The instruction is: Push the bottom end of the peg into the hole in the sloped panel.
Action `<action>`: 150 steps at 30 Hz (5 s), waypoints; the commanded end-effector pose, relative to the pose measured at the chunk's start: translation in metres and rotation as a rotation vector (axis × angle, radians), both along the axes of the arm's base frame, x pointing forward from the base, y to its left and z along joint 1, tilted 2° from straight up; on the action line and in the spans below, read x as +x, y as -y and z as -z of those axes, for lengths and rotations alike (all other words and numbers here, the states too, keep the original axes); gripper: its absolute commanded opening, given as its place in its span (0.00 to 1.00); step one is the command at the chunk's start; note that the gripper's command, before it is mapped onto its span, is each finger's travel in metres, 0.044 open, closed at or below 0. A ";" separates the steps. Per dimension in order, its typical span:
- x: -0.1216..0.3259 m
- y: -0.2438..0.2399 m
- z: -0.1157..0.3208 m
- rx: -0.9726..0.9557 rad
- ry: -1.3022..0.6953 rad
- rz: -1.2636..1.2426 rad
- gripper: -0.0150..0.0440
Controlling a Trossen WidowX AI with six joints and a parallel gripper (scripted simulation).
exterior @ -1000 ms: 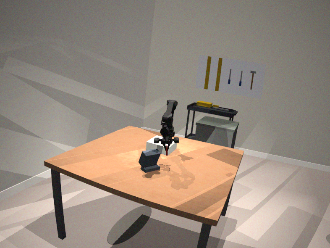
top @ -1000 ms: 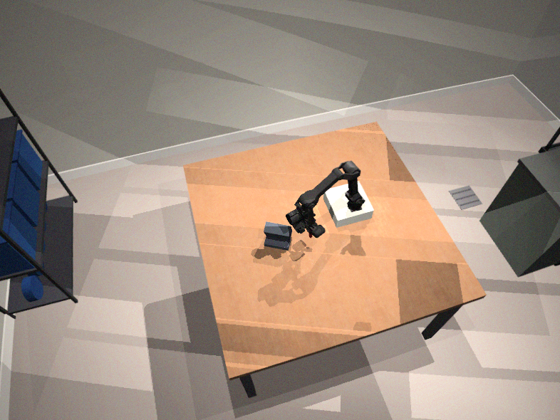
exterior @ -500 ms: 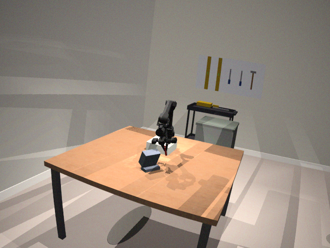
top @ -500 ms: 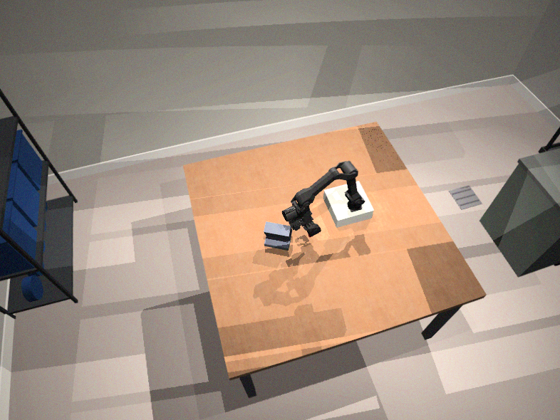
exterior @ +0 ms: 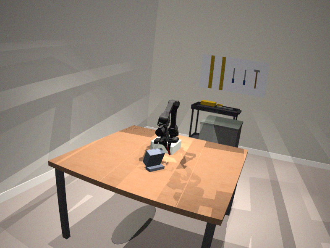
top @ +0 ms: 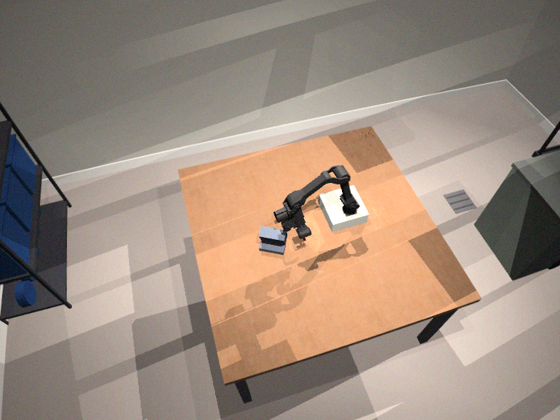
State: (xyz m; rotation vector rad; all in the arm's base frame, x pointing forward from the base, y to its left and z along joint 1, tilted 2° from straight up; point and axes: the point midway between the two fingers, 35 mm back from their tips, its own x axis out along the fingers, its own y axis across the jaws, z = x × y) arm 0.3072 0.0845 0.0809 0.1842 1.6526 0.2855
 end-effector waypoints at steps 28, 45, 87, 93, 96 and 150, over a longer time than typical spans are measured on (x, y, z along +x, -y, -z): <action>0.012 0.025 0.004 0.139 -0.153 0.337 0.25; 0.018 0.041 0.004 0.219 -0.238 0.520 0.25; 0.033 0.087 0.002 0.436 -0.460 0.962 0.25; 0.035 0.094 0.002 0.470 -0.493 1.023 0.25; 0.036 0.098 0.001 0.488 -0.510 1.053 0.25; 0.047 0.179 -0.006 0.847 -0.826 1.556 0.25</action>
